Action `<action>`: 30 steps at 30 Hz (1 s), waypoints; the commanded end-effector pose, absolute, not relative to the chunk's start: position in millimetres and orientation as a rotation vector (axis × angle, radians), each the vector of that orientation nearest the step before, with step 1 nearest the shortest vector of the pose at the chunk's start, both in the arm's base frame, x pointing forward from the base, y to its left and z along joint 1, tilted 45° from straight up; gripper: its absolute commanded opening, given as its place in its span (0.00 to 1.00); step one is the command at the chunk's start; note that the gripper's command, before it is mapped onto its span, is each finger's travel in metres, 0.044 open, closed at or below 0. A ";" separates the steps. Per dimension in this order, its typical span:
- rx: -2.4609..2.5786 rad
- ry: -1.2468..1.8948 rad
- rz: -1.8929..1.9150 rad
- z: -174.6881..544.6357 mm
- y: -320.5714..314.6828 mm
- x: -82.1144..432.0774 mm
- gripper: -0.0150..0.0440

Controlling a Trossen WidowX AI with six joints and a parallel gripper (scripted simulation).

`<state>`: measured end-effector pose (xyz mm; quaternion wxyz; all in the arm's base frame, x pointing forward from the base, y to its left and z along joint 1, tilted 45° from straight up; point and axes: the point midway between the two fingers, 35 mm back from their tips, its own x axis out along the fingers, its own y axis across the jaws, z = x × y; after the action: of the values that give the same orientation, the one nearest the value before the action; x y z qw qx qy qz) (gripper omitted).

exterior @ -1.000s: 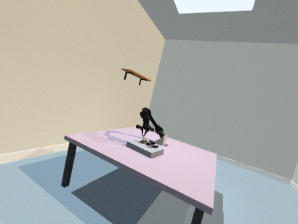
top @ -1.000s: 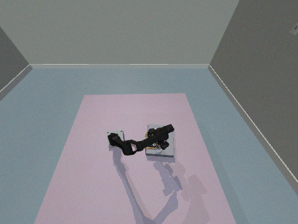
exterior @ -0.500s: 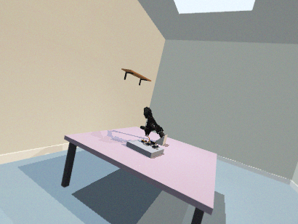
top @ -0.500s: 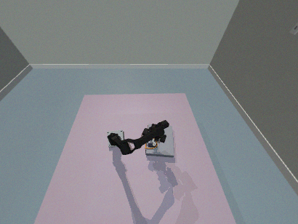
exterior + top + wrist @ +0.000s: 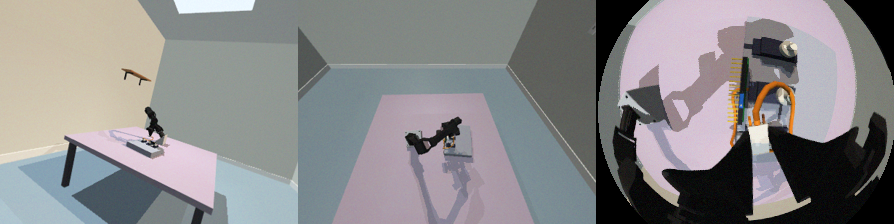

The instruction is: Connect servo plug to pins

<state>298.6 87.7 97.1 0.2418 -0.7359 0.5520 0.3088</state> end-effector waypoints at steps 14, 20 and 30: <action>-2.390 1.372 1.398 77.9 92.2 257.9 0.25; -2.513 1.291 1.612 71.2 91.7 243.4 0.25; -2.691 1.107 1.988 60.7 88.6 219.4 0.25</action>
<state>225.9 89.6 62.3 -0.1613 -0.7559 0.3317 0.5409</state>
